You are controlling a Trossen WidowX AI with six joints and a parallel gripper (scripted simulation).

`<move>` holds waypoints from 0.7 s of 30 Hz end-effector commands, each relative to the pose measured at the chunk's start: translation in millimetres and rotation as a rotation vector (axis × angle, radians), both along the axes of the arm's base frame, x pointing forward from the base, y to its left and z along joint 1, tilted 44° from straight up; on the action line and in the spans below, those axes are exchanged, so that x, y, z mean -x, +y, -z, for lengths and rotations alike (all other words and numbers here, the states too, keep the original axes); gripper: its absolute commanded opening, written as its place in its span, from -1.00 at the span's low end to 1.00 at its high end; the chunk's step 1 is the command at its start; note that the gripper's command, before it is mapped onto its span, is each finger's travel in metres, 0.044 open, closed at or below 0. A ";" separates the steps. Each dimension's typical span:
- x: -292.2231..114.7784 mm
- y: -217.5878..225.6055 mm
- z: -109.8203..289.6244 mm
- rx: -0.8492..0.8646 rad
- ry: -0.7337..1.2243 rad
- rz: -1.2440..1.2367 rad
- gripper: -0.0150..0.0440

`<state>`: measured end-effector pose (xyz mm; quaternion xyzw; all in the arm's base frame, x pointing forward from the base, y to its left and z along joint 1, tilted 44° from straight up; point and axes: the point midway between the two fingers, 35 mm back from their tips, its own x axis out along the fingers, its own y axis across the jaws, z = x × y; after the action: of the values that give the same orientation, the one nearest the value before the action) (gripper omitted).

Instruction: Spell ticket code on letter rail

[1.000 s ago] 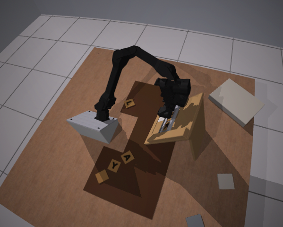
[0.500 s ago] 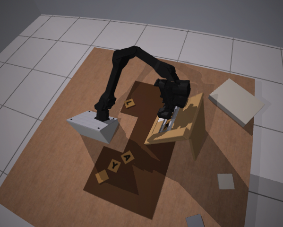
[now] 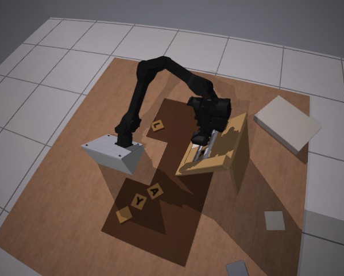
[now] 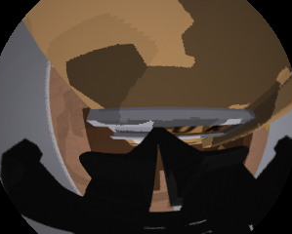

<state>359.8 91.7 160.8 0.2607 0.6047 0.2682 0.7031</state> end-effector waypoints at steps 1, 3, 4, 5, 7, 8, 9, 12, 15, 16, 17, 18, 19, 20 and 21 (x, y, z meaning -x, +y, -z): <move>-0.5 -2.5 2.3 0.005 -0.003 -0.001 -0.49; -0.6 -2.6 2.4 0.005 -0.003 -0.001 -0.49; -0.6 -2.6 2.4 0.005 -0.003 -0.001 -0.49; 0.3 -1.8 1.0 0.005 -0.003 -0.001 -0.49; 2.9 -2.3 -1.4 0.005 -0.003 -0.001 -0.49; 4.1 -3.0 -2.2 0.005 -0.002 -0.001 -0.49; 5.3 -3.8 -2.9 0.005 -0.002 -0.001 -0.49; 8.5 -6.1 -4.7 0.005 -0.002 -0.001 -0.49; 10.4 -7.3 -5.7 0.005 -0.002 -0.001 -0.49; 11.5 -8.1 -6.3 0.005 -0.002 -0.001 -0.49; 12.8 -8.9 -6.9 0.005 -0.002 -0.001 -0.49; 13.6 -9.4 -7.3 0.005 -0.002 -0.001 -0.49; 14.9 -10.3 -7.9 0.005 -0.002 -0.001 -0.49; 16.1 -11.1 -8.6 0.005 -0.001 -0.001 -0.49; 17.4 -11.9 -9.3 0.005 -0.001 -0.001 -0.49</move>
<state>347.8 82.9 168.7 0.2598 0.6040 0.2671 0.7045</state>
